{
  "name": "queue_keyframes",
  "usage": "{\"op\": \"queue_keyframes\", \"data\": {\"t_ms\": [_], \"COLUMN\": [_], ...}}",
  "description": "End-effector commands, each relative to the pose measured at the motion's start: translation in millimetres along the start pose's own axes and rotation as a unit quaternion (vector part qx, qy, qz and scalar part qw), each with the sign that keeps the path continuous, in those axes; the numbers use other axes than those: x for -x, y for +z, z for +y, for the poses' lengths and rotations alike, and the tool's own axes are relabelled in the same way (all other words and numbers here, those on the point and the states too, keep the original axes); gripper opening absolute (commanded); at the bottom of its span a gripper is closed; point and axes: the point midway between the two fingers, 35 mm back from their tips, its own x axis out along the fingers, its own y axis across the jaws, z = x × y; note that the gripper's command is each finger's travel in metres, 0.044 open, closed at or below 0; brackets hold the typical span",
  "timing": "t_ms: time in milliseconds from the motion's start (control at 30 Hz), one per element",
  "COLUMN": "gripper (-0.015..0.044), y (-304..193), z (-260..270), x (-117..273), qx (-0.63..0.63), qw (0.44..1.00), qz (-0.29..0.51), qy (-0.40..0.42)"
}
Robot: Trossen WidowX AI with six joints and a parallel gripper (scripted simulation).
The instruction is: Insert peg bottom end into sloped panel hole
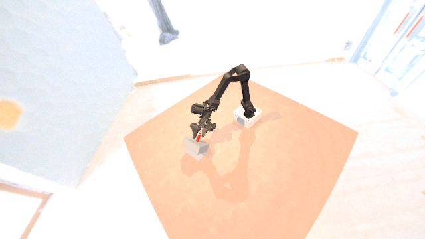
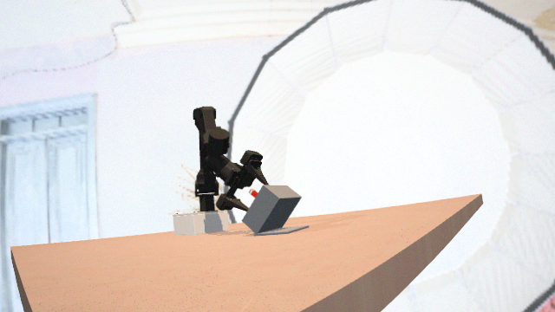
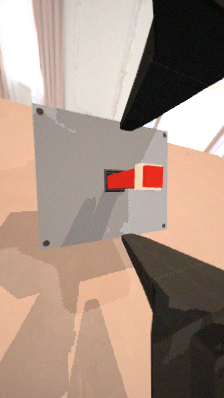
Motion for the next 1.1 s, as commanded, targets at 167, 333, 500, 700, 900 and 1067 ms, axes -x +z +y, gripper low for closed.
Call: {"op": "queue_keyframes", "data": {"t_ms": [167,333,500,700,900,1067], "gripper": [0.0440,0.0440,0.0440,0.0440,0.0440,0.0440], "y": [-2,-3,-4,-5,-6,-7], "z": [-3,-3,-3,-3,-2,-2], "x": [14,21,28,37,46,53], "qx": [0.003,0.003,0.003,0.003,0.002,0.002], "qw": [1.000,1.000,1.000,1.000,1.000,1.000], "qz": [0.001,0.001,0.002,0.002,0.002,0.002], "qy": [-0.003,-0.002,-0.002,-0.001,0.000,0.000]}}
